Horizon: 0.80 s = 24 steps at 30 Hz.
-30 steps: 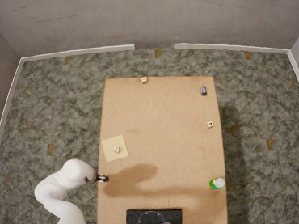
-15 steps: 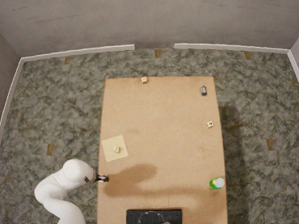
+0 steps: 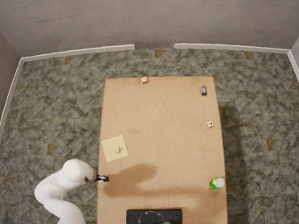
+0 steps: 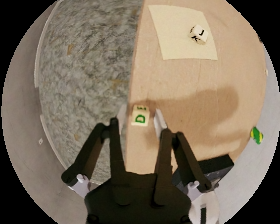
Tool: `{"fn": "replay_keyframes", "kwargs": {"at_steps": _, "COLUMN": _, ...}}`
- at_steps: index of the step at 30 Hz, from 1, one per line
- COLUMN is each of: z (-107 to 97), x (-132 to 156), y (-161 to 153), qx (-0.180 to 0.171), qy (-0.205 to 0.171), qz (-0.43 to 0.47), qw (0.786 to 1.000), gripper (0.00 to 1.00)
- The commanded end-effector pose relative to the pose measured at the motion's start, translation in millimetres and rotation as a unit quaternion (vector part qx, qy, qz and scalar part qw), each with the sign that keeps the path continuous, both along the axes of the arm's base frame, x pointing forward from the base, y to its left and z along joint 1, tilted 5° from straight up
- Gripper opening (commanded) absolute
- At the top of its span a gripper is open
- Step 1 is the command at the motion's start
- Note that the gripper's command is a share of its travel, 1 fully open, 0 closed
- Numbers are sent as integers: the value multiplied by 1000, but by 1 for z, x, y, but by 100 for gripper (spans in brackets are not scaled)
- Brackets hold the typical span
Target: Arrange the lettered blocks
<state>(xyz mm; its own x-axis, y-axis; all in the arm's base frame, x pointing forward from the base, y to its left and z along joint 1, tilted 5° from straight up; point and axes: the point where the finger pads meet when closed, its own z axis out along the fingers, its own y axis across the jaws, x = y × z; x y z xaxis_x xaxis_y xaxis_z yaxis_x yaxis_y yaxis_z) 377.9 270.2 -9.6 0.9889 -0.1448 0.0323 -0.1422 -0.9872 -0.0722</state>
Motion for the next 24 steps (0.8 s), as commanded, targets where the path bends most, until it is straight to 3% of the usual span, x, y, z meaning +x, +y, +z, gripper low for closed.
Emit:
{"fn": "replay_keyframes", "kwargs": {"at_steps": 1, "z": -2, "x": -3, "y": 2, "qx": 2, "qy": 2, "qz": 1, "qw": 1000, "gripper": 46}}
{"fn": "replay_keyframes", "kwargs": {"at_steps": 2, "z": -2, "x": -3, "y": 2, "qx": 2, "qy": 2, "qz": 1, "qw": 1000, "gripper": 46}}
{"fn": "replay_keyframes", "kwargs": {"at_steps": 3, "z": -2, "x": -3, "y": 2, "qx": 2, "qy": 2, "qz": 1, "qw": 1000, "gripper": 35}}
{"fn": "replay_keyframes", "kwargs": {"at_steps": 19, "z": -2, "x": -3, "y": 2, "qx": 2, "qy": 2, "qz": 1, "qw": 1000, "gripper": 35}}
{"fn": "replay_keyframes", "kwargs": {"at_steps": 20, "z": -2, "x": -3, "y": 2, "qx": 2, "qy": 2, "qz": 1, "qw": 1000, "gripper": 24}}
{"fn": "replay_keyframes", "kwargs": {"at_steps": 24, "z": -2, "x": -3, "y": 2, "qx": 2, "qy": 2, "qz": 1, "qw": 1000, "gripper": 24}}
